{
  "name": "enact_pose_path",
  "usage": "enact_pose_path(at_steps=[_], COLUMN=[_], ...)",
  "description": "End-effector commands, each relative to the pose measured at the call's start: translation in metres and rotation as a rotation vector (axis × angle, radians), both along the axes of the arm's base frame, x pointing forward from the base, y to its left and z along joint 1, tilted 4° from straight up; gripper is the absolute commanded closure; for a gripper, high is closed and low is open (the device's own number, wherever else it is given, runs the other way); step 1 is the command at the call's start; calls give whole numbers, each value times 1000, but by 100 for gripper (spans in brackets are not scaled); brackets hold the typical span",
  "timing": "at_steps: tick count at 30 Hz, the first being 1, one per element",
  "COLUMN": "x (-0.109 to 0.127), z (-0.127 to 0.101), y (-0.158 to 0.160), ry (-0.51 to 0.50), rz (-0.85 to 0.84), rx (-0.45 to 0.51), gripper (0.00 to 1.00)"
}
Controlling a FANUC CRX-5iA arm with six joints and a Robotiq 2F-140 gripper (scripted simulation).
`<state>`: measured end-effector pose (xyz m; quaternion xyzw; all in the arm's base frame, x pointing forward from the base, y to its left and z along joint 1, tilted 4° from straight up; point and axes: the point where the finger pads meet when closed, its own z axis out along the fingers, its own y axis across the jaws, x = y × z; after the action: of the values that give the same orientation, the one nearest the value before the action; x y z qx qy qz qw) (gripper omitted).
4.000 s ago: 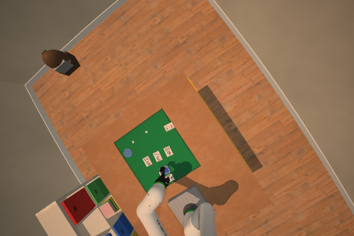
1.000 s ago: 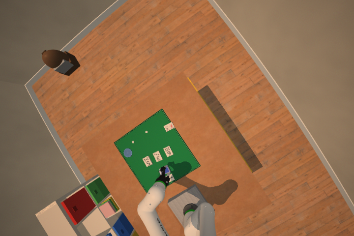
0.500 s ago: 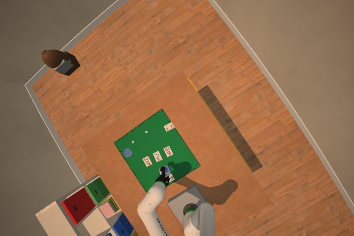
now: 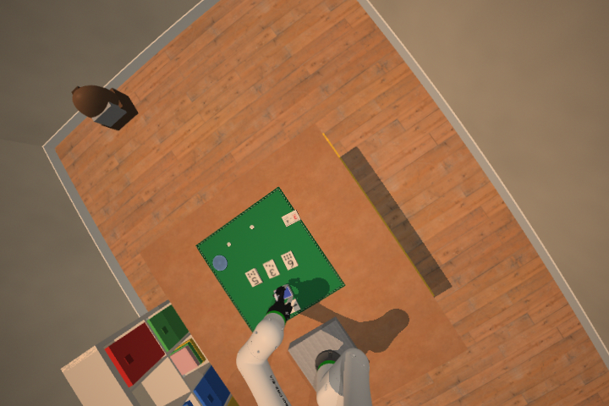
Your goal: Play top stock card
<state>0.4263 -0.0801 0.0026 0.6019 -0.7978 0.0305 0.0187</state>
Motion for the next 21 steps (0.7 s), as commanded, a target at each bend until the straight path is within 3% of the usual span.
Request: enact_pose_path(at_steps=[1, 21], x=[0, 0], z=[0, 1], y=[0, 0], ry=[0, 0], rz=[0, 0], rx=[0, 0], gripper=[58, 59])
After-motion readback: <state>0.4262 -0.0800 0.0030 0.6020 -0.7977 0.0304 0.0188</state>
